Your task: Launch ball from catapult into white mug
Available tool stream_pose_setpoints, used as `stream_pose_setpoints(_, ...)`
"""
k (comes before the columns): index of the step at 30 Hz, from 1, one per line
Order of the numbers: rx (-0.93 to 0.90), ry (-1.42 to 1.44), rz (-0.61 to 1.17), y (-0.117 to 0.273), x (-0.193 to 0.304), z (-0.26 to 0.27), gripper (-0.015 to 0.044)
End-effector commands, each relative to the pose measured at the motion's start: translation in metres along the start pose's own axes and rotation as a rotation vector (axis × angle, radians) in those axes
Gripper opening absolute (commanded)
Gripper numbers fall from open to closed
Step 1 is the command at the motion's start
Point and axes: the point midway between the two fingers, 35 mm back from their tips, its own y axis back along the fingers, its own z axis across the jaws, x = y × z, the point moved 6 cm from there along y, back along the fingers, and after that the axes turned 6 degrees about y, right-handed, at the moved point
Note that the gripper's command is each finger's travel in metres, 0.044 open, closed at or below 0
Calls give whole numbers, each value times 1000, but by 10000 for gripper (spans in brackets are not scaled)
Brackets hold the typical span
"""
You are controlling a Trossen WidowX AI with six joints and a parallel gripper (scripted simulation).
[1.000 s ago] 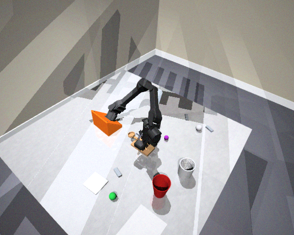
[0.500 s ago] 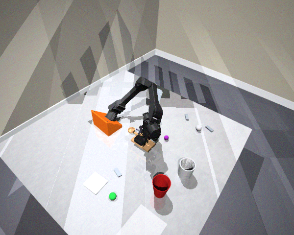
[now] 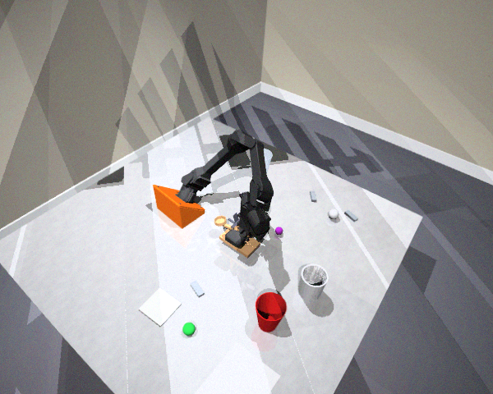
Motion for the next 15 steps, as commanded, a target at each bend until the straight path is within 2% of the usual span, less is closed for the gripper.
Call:
stream_pose_setpoints(1, -3, -7, -1, -8, 1, 0, 0)
stream_pose_setpoints(15, -5, -7, 0, -30, 2, 1, 0)
